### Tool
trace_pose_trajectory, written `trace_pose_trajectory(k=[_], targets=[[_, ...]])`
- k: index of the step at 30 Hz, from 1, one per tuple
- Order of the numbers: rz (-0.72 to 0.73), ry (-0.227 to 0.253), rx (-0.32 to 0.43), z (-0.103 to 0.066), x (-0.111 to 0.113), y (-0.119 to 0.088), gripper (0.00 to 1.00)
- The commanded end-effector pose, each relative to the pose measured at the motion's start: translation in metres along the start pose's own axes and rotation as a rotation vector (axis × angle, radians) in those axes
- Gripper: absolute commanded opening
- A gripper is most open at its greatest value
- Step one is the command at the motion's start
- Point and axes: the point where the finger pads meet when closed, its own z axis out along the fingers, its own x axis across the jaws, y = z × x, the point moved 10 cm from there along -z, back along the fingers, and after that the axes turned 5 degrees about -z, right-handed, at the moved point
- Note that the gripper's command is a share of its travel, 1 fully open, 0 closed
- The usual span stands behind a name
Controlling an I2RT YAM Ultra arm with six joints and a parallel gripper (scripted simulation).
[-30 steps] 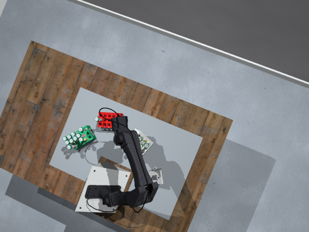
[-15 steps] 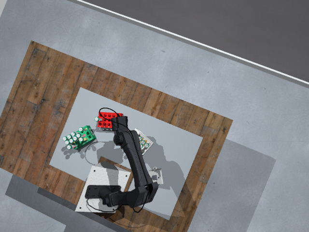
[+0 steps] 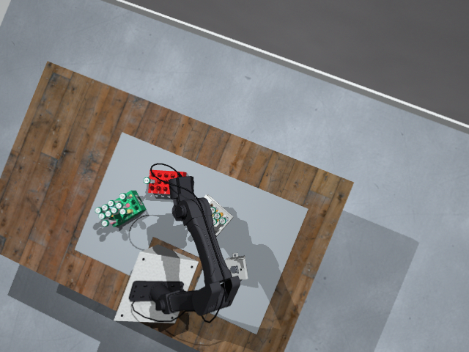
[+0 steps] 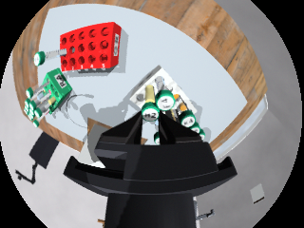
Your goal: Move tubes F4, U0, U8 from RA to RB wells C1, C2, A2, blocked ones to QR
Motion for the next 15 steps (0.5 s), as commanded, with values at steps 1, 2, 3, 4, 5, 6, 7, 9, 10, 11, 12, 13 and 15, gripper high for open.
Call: trace_pose_trajectory(k=[1, 2, 3, 4, 5, 6, 7, 9, 10, 11, 12, 13, 15], targets=[[0.022, 0.016, -0.058, -0.0230, -0.0045, 0.0005, 0.00], [0.022, 0.016, -0.058, -0.0230, -0.0045, 0.0005, 0.00], [0.022, 0.016, -0.058, -0.0230, -0.0045, 0.0005, 0.00], [0.022, 0.016, -0.058, -0.0230, -0.0045, 0.0005, 0.00], [0.022, 0.016, -0.058, -0.0230, -0.0045, 0.0005, 0.00], [0.022, 0.016, -0.058, -0.0230, -0.0045, 0.0005, 0.00], [0.022, 0.016, -0.058, -0.0230, -0.0045, 0.0005, 0.00], [0.010, 0.016, -0.058, -0.0230, -0.0048, 0.0009, 0.00], [0.010, 0.016, -0.058, -0.0230, -0.0048, 0.0011, 0.00], [0.010, 0.016, -0.058, -0.0230, -0.0048, 0.0012, 0.00], [0.010, 0.016, -0.058, -0.0231, -0.0047, 0.0014, 0.00], [0.011, 0.016, -0.058, -0.0231, -0.0045, 0.0016, 0.00], [0.014, 0.016, -0.058, -0.0231, -0.0041, 0.0021, 0.00]])
